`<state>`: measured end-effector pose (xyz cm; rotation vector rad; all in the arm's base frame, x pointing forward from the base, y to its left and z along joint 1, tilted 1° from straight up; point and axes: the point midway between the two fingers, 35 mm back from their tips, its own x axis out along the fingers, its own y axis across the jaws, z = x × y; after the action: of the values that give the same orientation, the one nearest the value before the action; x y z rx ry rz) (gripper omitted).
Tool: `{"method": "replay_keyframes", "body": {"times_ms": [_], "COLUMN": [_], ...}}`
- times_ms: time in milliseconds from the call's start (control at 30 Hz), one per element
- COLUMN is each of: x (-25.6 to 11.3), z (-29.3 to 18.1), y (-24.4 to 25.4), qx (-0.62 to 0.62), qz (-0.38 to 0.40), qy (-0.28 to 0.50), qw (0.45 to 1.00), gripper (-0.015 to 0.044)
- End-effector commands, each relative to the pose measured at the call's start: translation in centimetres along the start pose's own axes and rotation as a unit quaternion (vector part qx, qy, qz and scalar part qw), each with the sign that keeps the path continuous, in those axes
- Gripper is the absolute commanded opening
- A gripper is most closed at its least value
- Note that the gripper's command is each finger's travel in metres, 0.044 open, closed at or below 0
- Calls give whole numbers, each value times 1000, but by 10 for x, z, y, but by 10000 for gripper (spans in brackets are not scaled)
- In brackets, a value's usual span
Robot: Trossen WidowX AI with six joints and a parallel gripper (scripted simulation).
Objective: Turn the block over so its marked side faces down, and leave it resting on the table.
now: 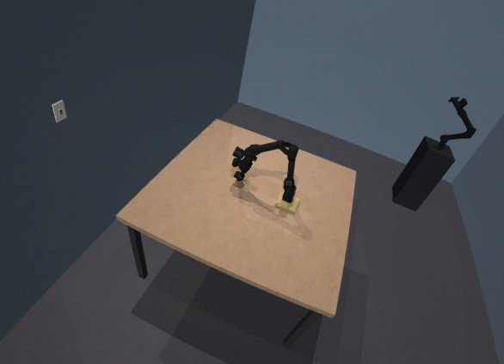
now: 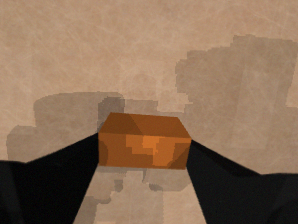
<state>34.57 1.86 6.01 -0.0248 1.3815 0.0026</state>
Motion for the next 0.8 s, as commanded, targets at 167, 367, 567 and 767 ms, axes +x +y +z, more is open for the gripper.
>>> {"method": "replay_keyframes", "body": {"times_ms": [167,367,567,767], "x": [1,2,2,1], "z": [-1,-3,-6,-10], "y": [0,0,-1,-1], "qx": [0,0,0,1], "qz": [-2,-2,-2,-2], "qy": [-73,-119,-165,-205], "qw": [997,993,986,979], "gripper": [0,0,0,0]}}
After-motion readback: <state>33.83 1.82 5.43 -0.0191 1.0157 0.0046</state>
